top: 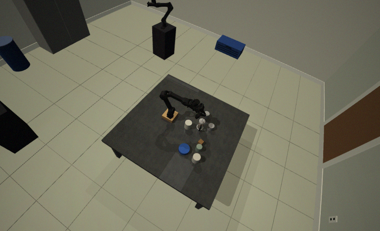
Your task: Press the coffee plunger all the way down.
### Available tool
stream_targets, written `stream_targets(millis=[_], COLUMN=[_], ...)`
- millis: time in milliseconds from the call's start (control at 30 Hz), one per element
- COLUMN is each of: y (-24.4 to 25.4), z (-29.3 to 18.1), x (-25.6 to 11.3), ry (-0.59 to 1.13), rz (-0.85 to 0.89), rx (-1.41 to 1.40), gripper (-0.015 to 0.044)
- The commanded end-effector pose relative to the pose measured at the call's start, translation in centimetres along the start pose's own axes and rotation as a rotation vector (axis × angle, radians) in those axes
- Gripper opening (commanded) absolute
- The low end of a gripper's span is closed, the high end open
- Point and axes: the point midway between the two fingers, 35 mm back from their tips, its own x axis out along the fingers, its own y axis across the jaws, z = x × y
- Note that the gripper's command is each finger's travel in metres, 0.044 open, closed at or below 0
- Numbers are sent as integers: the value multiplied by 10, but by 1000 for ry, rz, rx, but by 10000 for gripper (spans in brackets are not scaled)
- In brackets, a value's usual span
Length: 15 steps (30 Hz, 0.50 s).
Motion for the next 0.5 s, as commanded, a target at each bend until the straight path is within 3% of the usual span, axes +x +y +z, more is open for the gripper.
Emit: stream_targets(millis=[0,467], y=[0,0], z=[-17,-36], x=[9,23], ry=[35,35], rz=[-1,-1], rx=[2,2], gripper=[125,125])
